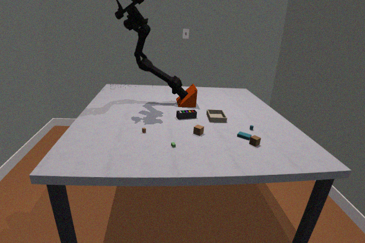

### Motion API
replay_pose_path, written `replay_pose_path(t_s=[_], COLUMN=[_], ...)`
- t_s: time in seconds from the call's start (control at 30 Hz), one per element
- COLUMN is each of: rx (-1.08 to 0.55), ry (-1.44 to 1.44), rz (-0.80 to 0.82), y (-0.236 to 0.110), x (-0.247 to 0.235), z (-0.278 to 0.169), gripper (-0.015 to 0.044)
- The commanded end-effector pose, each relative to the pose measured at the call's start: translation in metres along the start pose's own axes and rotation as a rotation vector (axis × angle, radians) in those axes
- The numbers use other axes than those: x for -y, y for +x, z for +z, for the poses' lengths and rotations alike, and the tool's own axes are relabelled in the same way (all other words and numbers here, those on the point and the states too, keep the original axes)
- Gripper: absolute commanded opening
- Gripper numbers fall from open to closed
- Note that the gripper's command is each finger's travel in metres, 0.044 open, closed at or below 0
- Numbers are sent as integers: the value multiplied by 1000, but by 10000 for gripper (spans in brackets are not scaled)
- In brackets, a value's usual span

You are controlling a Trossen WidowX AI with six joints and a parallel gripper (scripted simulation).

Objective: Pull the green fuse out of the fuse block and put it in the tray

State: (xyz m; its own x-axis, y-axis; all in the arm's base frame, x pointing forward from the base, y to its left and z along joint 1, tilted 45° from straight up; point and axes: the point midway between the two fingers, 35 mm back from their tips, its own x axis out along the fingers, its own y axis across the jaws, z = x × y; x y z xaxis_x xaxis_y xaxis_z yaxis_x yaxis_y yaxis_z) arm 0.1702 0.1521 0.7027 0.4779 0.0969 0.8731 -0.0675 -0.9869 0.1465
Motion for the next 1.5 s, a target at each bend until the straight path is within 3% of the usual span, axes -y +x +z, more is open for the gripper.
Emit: replay_pose_path(t_s=[0.0,0.23,0.5,0.83,1.17,1.47], rx=[4,171,366,582,703,629], ry=[-8,-318,-706,-1211,-1608,-1714], rz=[-4,-186,-468,-957,-1623,-2470], y=[0,-8,-41,-125,-247,-376], x=[1,58,114,146,123,61], z=[1,69,167,301,406,451], gripper=[251,73,73,73,73,73])
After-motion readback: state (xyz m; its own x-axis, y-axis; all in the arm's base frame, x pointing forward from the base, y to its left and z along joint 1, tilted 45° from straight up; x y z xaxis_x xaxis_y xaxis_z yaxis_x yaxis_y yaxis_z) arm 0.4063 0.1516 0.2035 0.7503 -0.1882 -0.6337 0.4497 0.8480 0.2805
